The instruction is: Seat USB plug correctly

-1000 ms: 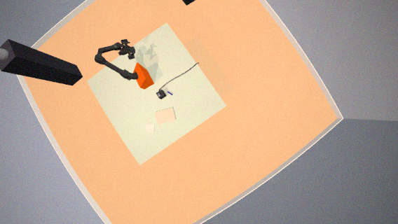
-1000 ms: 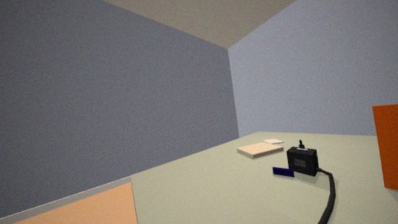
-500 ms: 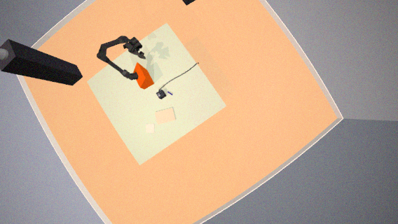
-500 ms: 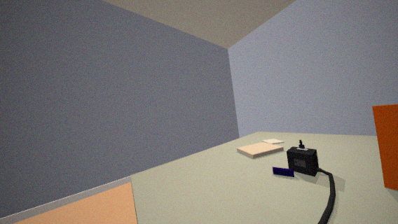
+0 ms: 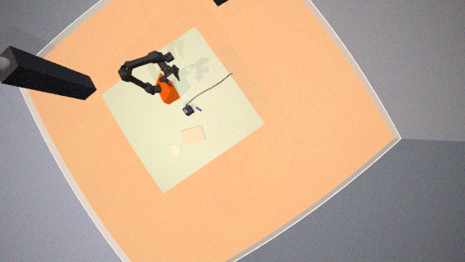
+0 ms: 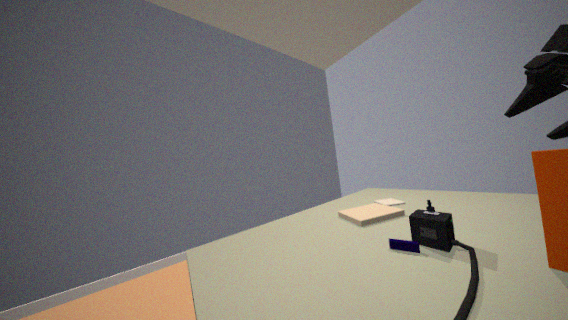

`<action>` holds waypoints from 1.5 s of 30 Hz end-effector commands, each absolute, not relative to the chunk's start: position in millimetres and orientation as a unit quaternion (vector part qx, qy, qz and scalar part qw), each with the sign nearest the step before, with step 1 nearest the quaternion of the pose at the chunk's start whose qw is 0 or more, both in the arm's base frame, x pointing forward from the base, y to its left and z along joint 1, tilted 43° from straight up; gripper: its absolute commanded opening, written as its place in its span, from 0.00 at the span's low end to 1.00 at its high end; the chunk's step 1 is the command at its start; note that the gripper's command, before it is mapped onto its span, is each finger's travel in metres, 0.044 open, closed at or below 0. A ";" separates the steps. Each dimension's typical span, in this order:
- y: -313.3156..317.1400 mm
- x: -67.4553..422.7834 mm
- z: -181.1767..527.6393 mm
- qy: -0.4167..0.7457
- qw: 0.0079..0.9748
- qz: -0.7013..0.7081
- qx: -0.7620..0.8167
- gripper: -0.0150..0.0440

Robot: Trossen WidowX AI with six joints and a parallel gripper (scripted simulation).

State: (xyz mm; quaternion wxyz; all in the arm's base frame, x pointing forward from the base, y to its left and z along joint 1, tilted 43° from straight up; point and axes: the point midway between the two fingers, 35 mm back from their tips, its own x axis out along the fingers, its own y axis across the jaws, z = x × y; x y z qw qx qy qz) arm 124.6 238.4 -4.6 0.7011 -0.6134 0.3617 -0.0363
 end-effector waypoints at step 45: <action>53.6 310.2 -55.9 0.309 0.624 -0.664 0.271 1.00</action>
